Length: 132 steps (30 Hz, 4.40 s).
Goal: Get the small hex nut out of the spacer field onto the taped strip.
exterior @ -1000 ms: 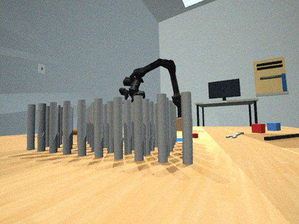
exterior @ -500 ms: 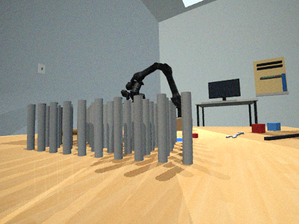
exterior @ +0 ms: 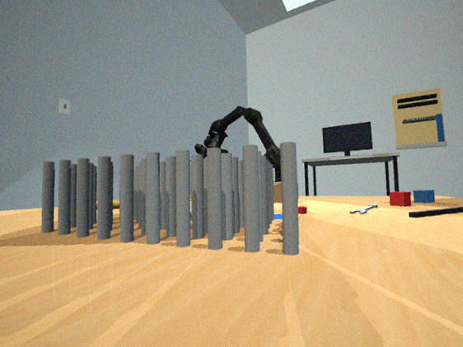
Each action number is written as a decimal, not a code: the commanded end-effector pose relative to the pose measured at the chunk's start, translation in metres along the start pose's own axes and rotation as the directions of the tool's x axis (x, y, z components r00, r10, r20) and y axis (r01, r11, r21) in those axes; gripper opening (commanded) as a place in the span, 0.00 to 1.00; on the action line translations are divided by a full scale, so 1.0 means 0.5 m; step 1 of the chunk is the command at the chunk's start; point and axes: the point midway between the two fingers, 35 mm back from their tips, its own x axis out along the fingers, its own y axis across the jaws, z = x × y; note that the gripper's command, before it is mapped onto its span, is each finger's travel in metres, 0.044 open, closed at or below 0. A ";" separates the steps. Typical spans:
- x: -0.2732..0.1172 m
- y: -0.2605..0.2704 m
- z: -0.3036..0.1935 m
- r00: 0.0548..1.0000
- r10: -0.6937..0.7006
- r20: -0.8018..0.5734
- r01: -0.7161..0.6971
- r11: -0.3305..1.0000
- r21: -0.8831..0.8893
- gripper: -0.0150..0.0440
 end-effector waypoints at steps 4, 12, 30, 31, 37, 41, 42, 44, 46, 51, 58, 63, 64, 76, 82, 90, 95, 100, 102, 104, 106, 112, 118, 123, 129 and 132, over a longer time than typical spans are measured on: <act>-0.011 0.000 0.022 1.000 0.014 -0.014 -0.014 1.000 0.003 0.25; 0.002 -0.001 0.034 1.000 0.015 -0.014 -0.014 1.000 0.003 0.25; 0.035 -0.006 0.060 1.000 0.015 -0.014 -0.015 1.000 0.003 0.25; 0.037 -0.006 0.061 1.000 0.015 -0.014 -0.015 1.000 0.003 0.25; 0.048 -0.008 0.070 1.000 0.015 -0.014 -0.015 1.000 0.003 0.25; 0.056 -0.010 0.075 1.000 0.015 -0.014 -0.015 1.000 0.003 0.25; 0.058 -0.010 0.077 1.000 0.015 -0.014 -0.015 1.000 0.003 0.25; 0.061 -0.011 0.080 1.000 0.015 -0.014 -0.015 1.000 0.003 0.25; 0.065 -0.012 0.082 1.000 0.015 -0.014 -0.015 1.000 0.003 0.25; 0.074 -0.014 0.089 1.000 0.015 -0.014 -0.015 1.000 0.003 0.25; 0.087 -0.018 0.098 1.000 0.015 -0.014 -0.015 1.000 0.003 0.25; 0.097 -0.020 0.105 1.000 0.015 -0.014 -0.015 1.000 0.003 0.25; 0.099 -0.021 0.106 1.000 0.015 -0.014 -0.015 1.000 0.003 0.25; 0.121 -0.028 0.121 1.000 0.015 -0.014 -0.015 1.000 0.003 0.25; 0.132 -0.031 0.128 1.000 0.015 -0.014 -0.015 1.000 0.003 0.25; 0.147 -0.037 0.137 1.000 0.015 -0.014 -0.015 1.000 0.003 0.25; 0.156 -0.041 0.143 1.000 0.015 -0.014 -0.015 1.000 0.003 0.25; 0.165 -0.044 0.148 1.000 0.015 -0.014 -0.015 1.000 0.003 0.25; 0.169 -0.046 0.151 1.000 0.015 -0.014 -0.015 1.000 0.003 0.25; 0.173 -0.047 0.153 1.000 0.015 -0.014 -0.015 1.000 0.003 0.25; 0.177 -0.049 0.155 1.000 0.015 -0.014 -0.015 1.000 0.003 0.25; 0.188 -0.054 0.161 1.000 0.015 -0.014 -0.015 1.000 0.003 0.25; 0.199 -0.059 0.167 1.000 0.014 -0.014 -0.014 1.000 0.003 0.25; 0.208 -0.063 0.172 1.000 0.014 -0.014 -0.014 1.000 0.003 0.25; 0.219 -0.069 0.178 1.000 0.014 -0.014 -0.014 1.000 0.003 0.25; 0.224 -0.072 0.180 1.000 0.014 -0.014 -0.014 1.000 0.003 0.25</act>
